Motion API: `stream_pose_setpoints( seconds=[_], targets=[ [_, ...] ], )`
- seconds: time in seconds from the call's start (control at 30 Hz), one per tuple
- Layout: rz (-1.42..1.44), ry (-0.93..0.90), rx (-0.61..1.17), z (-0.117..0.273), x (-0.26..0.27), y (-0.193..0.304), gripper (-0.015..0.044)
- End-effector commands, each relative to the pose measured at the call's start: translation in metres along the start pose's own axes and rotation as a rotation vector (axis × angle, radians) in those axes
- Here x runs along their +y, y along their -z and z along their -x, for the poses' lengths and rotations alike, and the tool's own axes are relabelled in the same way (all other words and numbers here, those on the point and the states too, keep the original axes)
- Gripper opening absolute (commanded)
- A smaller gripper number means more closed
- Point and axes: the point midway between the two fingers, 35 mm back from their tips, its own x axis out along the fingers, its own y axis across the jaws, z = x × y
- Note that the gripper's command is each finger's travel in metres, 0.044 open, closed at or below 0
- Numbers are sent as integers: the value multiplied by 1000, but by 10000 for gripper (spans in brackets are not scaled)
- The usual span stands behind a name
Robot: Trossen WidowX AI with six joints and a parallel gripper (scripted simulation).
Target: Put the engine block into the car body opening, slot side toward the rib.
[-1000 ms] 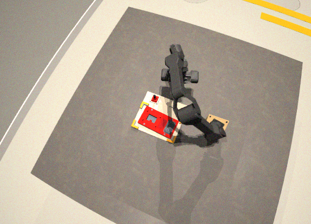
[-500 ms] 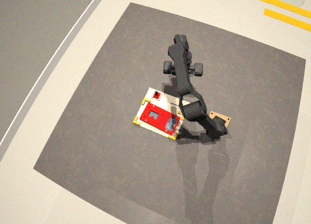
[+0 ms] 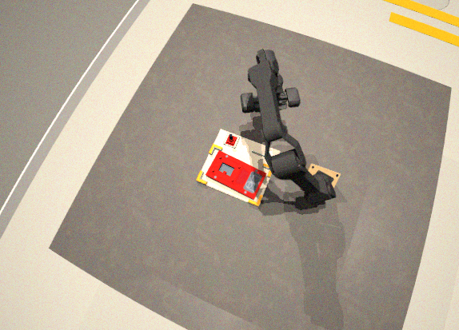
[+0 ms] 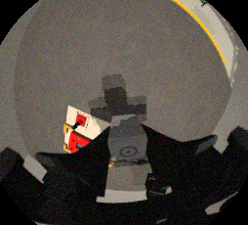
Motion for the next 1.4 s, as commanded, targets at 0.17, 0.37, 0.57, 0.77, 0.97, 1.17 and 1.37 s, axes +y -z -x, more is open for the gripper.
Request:
stream_pose_setpoints(
  seconds=[0.17, 0.37, 0.57, 0.77, 0.97, 1.17, 1.37],
  targets=[
    [312, -1, 3, -5, -1, 1, 0],
    [520, -1, 3, -6, -1, 1, 0],
    [728, -1, 3, -7, -1, 1, 0],
    [936, -2, 3, -9, -1, 1, 0],
    [1144, -2, 3, -10, -1, 1, 0],
    [1353, -3, 3, -11, -1, 1, 0],
    [1561, -3, 2, -12, -1, 1, 0]
  ],
)
